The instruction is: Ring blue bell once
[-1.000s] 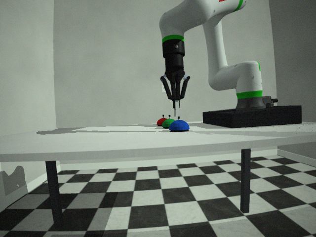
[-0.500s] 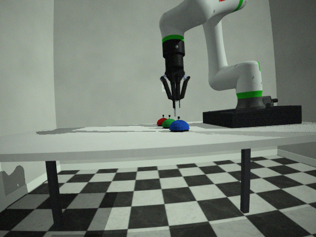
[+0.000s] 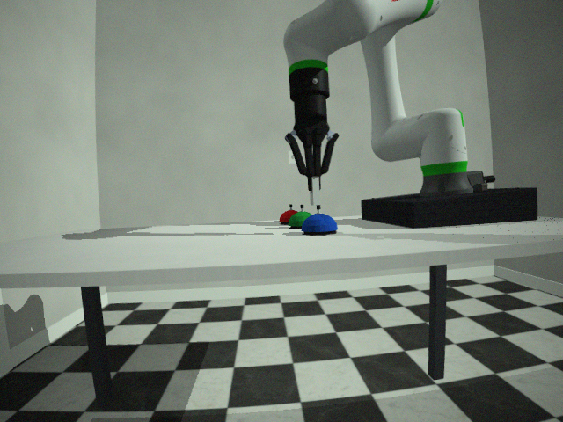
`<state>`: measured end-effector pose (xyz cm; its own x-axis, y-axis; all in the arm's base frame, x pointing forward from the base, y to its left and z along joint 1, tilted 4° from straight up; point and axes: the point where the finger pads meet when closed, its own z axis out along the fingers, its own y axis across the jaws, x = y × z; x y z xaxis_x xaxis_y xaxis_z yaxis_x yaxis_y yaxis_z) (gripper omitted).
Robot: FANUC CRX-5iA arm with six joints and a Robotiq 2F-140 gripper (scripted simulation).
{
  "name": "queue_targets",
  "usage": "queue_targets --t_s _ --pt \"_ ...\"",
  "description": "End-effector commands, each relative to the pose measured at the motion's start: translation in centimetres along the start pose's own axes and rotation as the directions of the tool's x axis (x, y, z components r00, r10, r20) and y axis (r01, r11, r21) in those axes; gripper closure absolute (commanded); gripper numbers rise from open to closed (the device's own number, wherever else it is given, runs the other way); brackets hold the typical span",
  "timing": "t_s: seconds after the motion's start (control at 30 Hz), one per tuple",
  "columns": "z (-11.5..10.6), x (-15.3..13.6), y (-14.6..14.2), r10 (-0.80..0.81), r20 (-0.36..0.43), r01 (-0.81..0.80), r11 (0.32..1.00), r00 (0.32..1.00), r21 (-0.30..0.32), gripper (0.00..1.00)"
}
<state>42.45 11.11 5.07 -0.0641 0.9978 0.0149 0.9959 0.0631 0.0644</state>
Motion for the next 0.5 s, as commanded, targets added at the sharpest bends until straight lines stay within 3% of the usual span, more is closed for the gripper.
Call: queue_targets --t_s 0.0,0.47 --pt "-0.7 0.0 0.0 0.0 0.0 0.0 1.0 1.0 0.0 1.0" --pt "-3.9 0.0 0.0 0.0 0.0 0.0 1.0 1.0 0.0 1.0"
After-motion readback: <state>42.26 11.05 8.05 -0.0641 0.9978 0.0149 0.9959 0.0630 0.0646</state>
